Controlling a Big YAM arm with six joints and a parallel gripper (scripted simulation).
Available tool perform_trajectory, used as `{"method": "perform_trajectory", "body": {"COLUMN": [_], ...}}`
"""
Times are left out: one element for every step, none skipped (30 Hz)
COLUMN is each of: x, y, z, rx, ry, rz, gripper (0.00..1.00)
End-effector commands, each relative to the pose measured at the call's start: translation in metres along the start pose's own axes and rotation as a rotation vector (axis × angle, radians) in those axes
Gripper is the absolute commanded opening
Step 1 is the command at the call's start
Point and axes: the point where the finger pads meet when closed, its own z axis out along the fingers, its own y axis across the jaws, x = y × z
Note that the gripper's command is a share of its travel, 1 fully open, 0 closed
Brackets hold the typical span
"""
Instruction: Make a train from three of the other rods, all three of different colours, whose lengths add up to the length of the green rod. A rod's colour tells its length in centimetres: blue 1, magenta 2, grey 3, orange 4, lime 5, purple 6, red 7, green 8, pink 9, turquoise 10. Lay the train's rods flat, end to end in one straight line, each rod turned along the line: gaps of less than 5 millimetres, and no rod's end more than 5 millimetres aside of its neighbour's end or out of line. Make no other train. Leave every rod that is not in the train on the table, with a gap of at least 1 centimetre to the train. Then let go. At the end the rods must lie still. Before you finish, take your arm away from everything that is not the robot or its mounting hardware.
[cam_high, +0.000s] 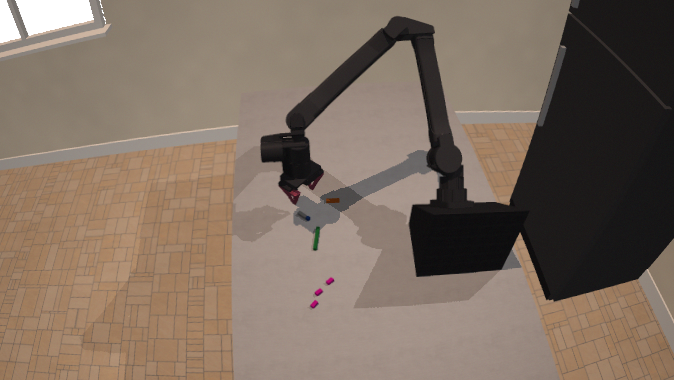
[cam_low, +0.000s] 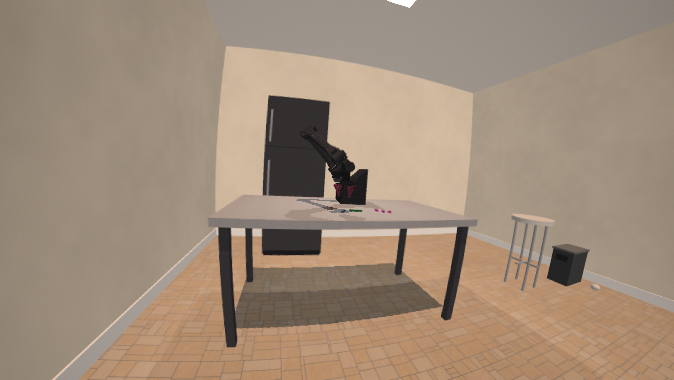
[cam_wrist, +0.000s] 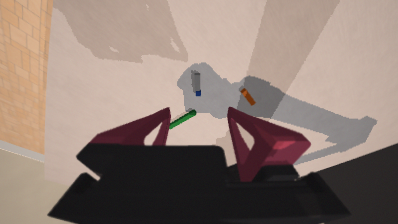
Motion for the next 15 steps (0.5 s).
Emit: {"method": "perform_trajectory", "body": {"x": [-0.0188,-0.0179,-0.0179,-0.0179,-0.0176,-0.0177,-0.0176,-0.0176,-0.0176,-0.0176,-0.0176,-0.0176,-0.0176,-0.0176,-0.0176], "y": [0.0123,0.0129,0.0129,0.0129,0.0131,0.0131,0.0131,0.0131,0.0131,0.0131,0.0131,0.0131,0.0131,0.0131,0.0131], "z": [-0.0258,-0.0248,-0.0248,-0.0248,-0.0244,-0.0244,-0.0244,-0.0244,-0.0244,-0.0244,-0.0244,-0.0244,-0.0244,-0.0244,-0.0244], "rx": [-0.049,-0.047,-0.047,-0.047,-0.046,-0.046,-0.046,-0.046,-0.046,-0.046,-0.046,-0.046,-0.046,-0.046,-0.046], "ry": [-0.051,-0.049,-0.049,-0.049,-0.049,-0.049,-0.049,-0.049,-0.049,-0.049,-0.049,-0.049,-0.049,-0.049,-0.049], "rz": [0.039,0.037,0.037,0.037,0.036,0.036,0.036,0.036,0.036,0.036,0.036,0.036,0.036,0.036,0.036], "gripper": [1.0,1.0,1.0,1.0,1.0,1.0,1.0,1.0,1.0,1.0,1.0,1.0,1.0,1.0,1.0]}}
